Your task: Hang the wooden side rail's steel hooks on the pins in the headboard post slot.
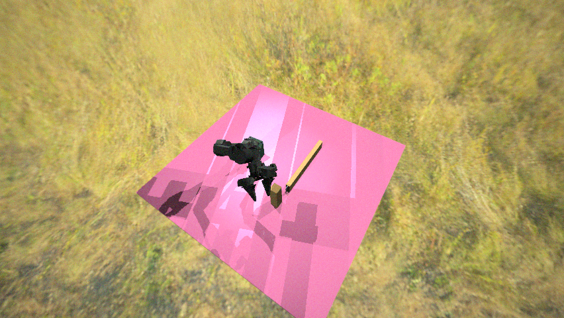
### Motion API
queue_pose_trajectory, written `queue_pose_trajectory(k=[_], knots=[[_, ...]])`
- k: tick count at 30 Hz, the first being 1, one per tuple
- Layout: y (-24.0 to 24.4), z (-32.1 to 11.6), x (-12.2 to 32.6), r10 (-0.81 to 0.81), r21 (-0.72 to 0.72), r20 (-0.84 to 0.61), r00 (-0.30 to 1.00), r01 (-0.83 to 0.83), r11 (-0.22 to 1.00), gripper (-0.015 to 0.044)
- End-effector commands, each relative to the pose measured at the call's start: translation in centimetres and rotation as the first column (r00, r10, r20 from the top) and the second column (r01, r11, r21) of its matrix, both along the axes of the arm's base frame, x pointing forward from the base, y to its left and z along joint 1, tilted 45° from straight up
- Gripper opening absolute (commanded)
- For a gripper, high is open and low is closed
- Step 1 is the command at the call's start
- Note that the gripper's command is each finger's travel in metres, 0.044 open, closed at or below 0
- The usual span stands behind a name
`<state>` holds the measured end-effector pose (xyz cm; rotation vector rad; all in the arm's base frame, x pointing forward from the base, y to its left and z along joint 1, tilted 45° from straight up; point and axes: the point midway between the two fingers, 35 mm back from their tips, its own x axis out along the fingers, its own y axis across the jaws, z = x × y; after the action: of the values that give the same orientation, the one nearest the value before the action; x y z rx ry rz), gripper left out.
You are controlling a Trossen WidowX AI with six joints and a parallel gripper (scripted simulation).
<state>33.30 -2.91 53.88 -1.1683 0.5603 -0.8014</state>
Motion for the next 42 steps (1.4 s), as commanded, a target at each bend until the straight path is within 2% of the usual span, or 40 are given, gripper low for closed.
queue_pose_trajectory(k=[1, 6, 11, 17, 23, 27, 32, 37, 42], knots=[[0.0, -0.1, 0.0, 0.000, 0.007, 0.008, 1.000, -0.001, 1.000, 0.0426], [0.1, -2.1, 0.2, -0.009, 0.181, 0.214, 0.977, -0.031, 0.983, 0.0440], [0.2, -4.7, 0.2, -0.071, 0.367, 0.432, 0.899, -0.103, 0.925, 0.0440], [0.3, -8.0, 0.0, -0.209, 0.542, 0.632, 0.746, -0.232, 0.808, 0.0440], [0.2, -11.4, -0.4, -0.395, 0.643, 0.738, 0.547, -0.393, 0.657, 0.0440], [0.1, -13.9, -0.8, -0.530, 0.664, 0.746, 0.402, -0.508, 0.549, 0.0440], [-0.1, -17.0, -1.5, -0.694, 0.635, 0.685, 0.221, -0.648, 0.420, 0.0440], [-0.3, -20.2, -2.4, -0.834, 0.551, 0.549, 0.055, -0.774, 0.312, 0.0440], [-0.6, -23.5, -3.4, -0.933, 0.422, 0.351, -0.083, -0.875, 0.237, 0.0440]])
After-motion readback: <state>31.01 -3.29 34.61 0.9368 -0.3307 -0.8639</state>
